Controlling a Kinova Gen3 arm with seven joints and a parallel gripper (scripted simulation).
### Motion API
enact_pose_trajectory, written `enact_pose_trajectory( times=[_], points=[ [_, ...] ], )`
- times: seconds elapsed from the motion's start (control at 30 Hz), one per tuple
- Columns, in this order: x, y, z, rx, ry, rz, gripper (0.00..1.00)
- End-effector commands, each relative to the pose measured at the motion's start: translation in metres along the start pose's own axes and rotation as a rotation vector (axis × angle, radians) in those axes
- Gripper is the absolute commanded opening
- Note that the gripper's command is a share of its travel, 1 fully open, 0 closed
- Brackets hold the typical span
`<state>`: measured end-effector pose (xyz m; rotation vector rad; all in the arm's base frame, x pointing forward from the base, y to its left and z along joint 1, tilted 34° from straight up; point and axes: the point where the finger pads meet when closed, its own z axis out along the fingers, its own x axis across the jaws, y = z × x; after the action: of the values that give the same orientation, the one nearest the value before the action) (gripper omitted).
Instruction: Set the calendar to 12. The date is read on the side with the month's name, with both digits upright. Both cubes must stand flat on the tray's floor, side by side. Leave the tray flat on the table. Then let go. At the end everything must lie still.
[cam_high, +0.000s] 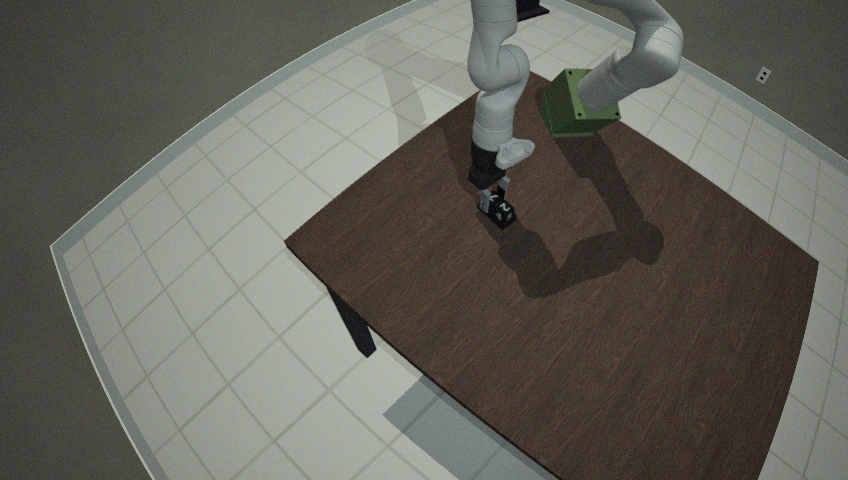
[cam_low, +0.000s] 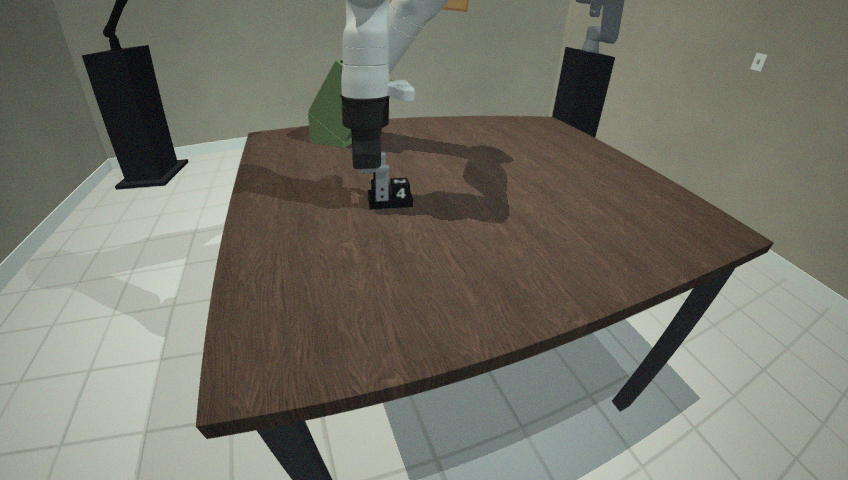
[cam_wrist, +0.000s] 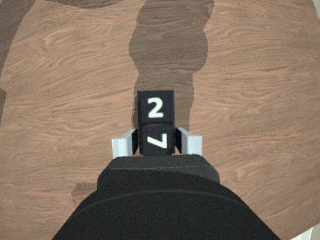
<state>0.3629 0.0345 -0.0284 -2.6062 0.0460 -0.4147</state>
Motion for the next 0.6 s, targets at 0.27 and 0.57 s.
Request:
enact_pose_trajectory(
  times=[0.27, 0.57],
  points=[
    [0.0003, 0.0003, -0.0003, -0.001, 0.001, 0.0, 0.9],
    [0.0003, 0.0003, -0.0003, -0.001, 0.001, 0.0, 0.6]
  ],
)
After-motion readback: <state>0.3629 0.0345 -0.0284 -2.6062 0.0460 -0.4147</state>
